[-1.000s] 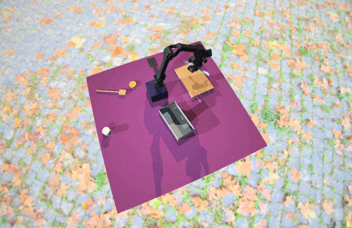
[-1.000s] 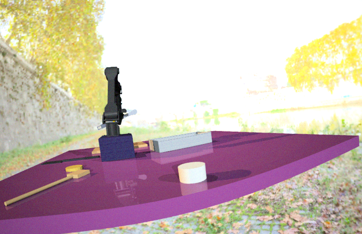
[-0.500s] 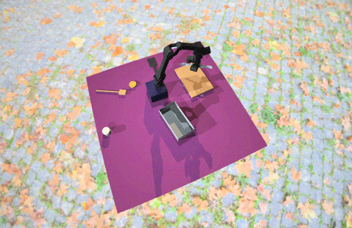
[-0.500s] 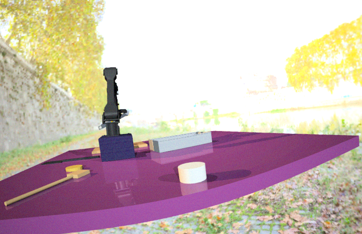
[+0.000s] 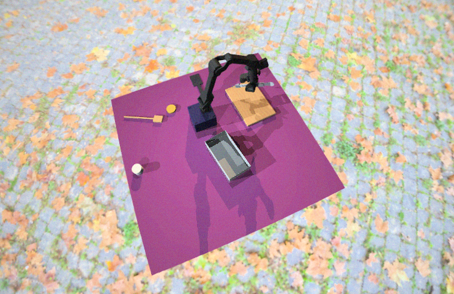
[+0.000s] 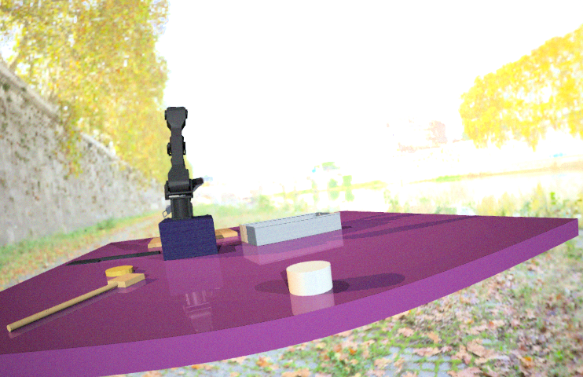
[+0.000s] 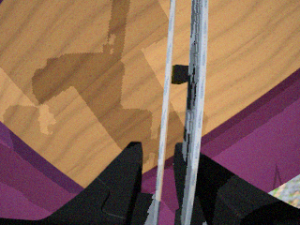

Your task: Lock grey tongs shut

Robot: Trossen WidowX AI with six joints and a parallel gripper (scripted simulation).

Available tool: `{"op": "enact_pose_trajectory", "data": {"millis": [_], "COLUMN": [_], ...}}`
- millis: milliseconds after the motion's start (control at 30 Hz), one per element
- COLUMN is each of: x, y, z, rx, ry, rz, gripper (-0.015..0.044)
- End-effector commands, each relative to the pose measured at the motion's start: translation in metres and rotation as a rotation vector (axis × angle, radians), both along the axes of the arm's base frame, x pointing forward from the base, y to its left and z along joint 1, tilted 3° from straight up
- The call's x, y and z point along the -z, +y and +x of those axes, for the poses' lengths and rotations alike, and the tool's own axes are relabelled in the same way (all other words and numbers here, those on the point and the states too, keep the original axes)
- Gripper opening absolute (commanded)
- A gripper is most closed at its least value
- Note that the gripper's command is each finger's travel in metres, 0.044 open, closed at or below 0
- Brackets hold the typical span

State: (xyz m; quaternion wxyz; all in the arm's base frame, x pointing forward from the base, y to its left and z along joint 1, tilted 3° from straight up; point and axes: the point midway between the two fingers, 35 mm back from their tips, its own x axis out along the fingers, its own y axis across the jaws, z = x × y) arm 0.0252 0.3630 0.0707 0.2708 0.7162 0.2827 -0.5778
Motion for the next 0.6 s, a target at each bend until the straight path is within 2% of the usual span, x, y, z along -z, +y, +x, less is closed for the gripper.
{"op": "enact_pose_trajectory", "data": {"millis": [0, 567], "x": [0.0023, 0.0033], "y": [0.0037, 0.0117], "z": [-0.0006, -0.0095], "rx": [-0.024, -0.072], "ry": [-0.068, -0.37], "rz": [0.054, 0.346], "gripper": [-0.015, -0.015]}}
